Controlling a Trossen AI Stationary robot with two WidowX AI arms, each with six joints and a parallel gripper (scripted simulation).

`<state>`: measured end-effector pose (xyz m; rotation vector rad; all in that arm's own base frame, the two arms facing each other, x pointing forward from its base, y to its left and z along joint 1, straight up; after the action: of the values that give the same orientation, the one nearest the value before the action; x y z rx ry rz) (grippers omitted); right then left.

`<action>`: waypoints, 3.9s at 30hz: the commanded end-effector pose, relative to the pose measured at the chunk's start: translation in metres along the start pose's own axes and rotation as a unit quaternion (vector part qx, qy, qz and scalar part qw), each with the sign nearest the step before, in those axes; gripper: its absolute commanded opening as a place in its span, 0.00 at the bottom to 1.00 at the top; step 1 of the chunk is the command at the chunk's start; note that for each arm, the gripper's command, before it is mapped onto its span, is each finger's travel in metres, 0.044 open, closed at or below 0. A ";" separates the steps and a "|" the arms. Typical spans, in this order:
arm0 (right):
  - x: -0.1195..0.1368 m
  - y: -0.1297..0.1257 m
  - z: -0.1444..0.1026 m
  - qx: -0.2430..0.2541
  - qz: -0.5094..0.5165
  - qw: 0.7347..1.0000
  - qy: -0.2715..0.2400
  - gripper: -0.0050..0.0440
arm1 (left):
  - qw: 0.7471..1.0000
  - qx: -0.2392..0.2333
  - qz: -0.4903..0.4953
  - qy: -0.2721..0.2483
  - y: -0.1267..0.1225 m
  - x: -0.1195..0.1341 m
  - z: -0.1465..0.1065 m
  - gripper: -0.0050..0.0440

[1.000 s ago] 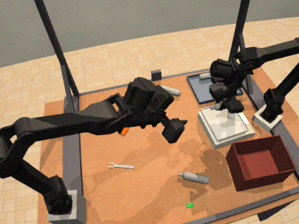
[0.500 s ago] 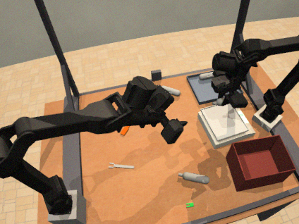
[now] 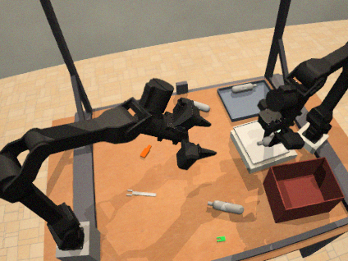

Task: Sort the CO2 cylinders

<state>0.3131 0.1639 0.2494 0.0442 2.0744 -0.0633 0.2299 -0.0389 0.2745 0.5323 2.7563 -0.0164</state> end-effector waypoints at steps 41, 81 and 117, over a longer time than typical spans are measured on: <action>-0.005 0.015 -0.008 0.106 0.067 0.991 -0.051 1.00 | 0.999 0.022 0.009 0.026 0.147 0.061 0.020 0.44; 0.020 -0.098 -0.068 0.012 0.001 1.000 0.028 1.00 | 0.994 -0.029 -0.108 0.009 0.115 -0.064 0.086 1.00; 0.096 -0.157 -0.133 -0.110 -0.057 0.992 0.022 1.00 | 0.990 -0.033 -0.140 -0.004 0.074 -0.113 0.142 0.71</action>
<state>0.1421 0.0168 0.2333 -0.2090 2.1192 0.0939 0.3911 -0.0187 0.1719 0.0399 2.8010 -0.0051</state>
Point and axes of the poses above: on each arm, the point midway between the two fingers, 35 mm back from their tips, its own z axis out along the fingers, its own y axis across the jaws, x = y × z, the point moved 10 cm from there along -z, back along the fingers, and after that the axes turned 1 degree about -z, right-handed, at the moved point
